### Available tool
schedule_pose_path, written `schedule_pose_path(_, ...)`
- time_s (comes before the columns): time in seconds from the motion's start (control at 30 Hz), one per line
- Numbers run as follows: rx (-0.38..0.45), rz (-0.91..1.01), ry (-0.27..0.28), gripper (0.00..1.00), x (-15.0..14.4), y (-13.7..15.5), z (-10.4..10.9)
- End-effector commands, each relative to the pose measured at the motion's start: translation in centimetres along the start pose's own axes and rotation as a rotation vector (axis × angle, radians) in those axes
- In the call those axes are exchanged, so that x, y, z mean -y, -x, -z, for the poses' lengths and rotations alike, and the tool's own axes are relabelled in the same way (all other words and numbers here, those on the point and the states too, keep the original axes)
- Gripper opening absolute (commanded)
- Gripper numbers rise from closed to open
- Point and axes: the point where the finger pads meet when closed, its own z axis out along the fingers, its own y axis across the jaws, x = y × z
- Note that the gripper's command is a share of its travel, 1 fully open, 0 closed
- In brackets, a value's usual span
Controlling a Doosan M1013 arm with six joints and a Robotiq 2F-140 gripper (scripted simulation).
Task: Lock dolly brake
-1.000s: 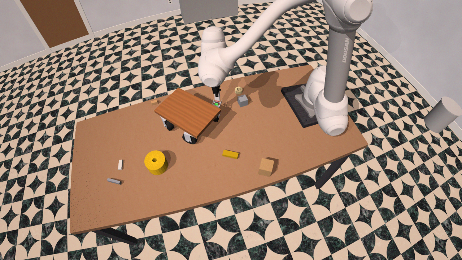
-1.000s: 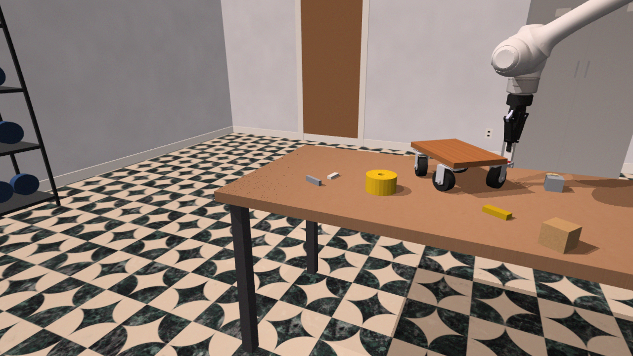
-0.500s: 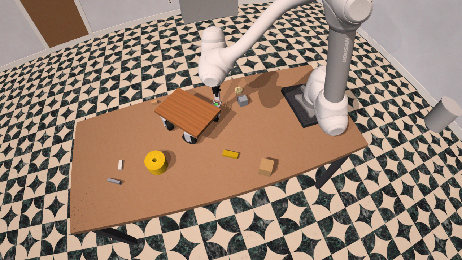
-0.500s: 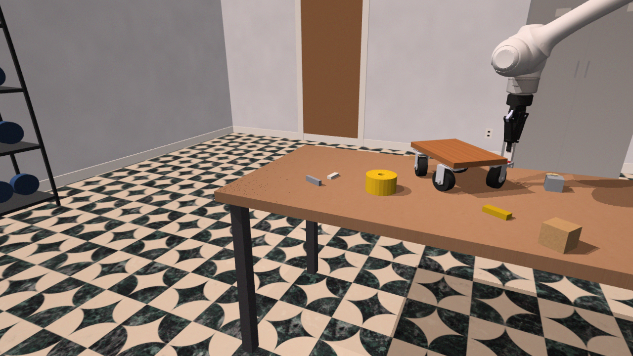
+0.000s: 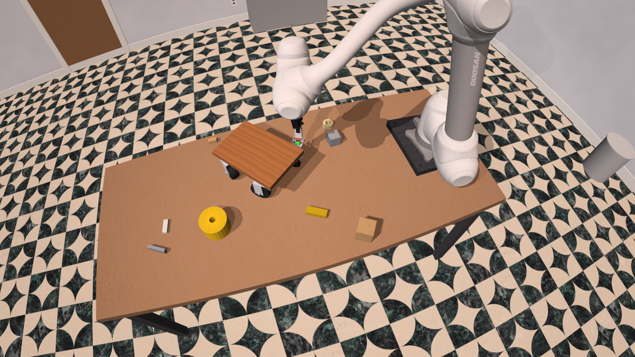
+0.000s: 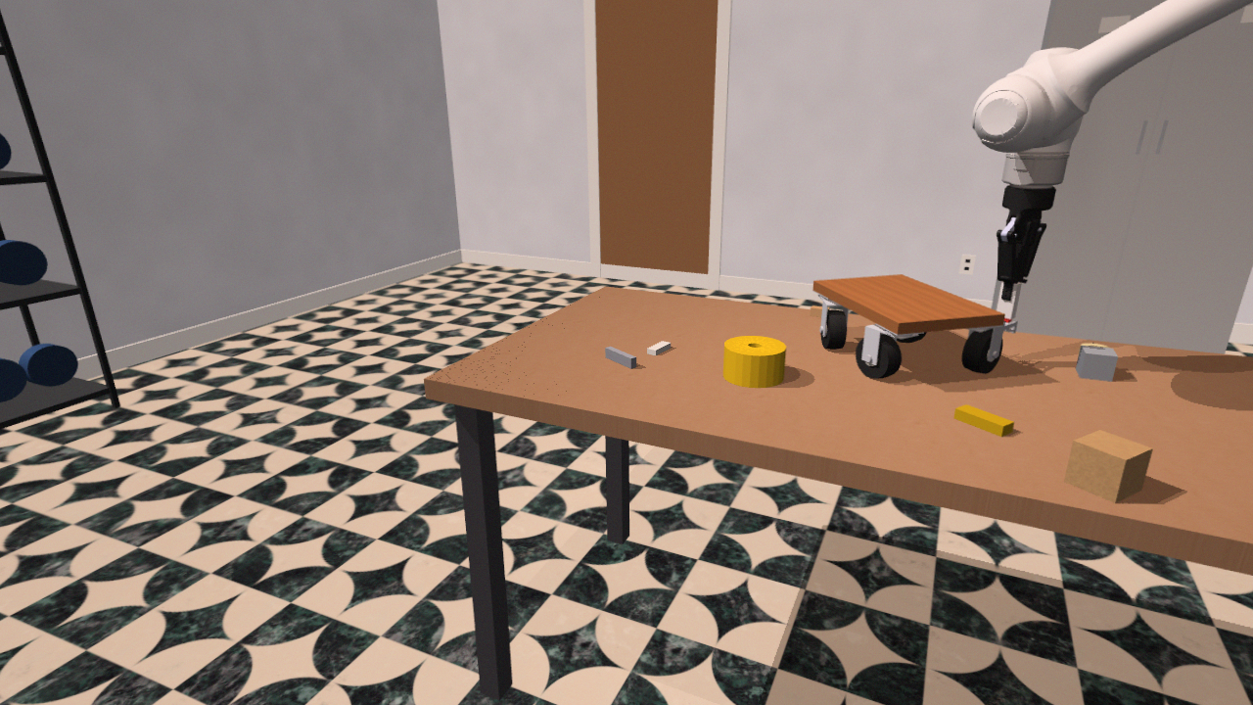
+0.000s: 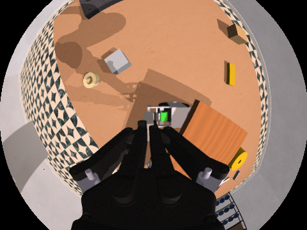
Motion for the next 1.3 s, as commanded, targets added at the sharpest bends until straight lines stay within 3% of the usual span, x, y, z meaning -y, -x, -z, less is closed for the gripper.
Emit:
schedule_pose_path(0.0, 0.000, 0.000, 0.000, 0.00, 0.0, 0.0, 0.0)
schedule_pose_path(1.27, 0.000, 0.000, 0.000, 0.00, 0.0, 0.0, -1.1)
